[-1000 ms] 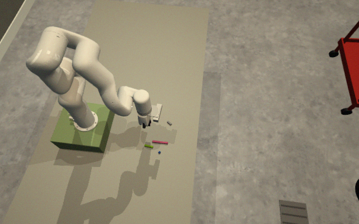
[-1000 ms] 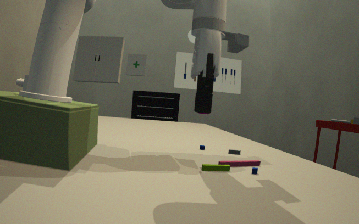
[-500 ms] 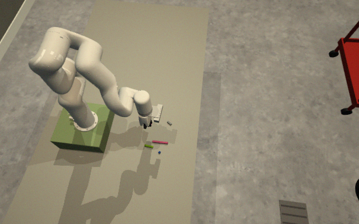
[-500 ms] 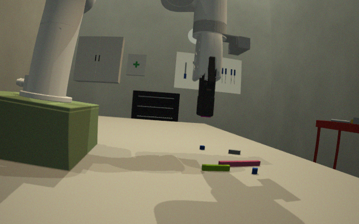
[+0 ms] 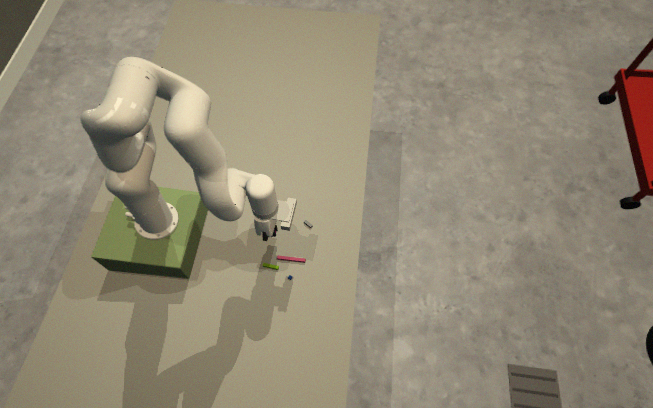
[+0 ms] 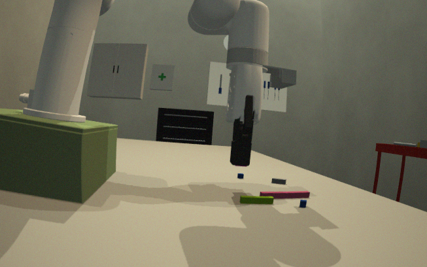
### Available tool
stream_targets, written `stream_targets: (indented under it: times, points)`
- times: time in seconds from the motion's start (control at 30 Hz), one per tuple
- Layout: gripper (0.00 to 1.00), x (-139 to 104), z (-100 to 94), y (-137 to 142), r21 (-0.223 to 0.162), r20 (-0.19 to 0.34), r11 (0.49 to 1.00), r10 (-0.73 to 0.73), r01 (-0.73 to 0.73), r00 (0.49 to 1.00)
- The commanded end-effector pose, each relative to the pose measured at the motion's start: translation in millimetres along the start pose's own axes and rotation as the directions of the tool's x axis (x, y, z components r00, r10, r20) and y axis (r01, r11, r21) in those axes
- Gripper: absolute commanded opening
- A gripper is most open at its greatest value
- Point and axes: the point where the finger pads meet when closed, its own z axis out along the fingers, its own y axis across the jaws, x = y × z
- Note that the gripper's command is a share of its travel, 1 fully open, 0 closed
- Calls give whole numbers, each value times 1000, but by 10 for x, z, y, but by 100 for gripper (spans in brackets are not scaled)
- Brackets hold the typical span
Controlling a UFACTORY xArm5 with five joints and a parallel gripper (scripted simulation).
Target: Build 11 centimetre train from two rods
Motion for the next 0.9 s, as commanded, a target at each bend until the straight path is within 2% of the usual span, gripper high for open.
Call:
stream_targets:
  times: [0.0,0.27,0.87]
  points:
    - [4,38,213,-9,1,-5,1000,0,0,1000]
    - [4,39,296,-10,1,-5,1000,0,0,1000]
    - [4,39,300,-10,1,-5,1000,0,0,1000]
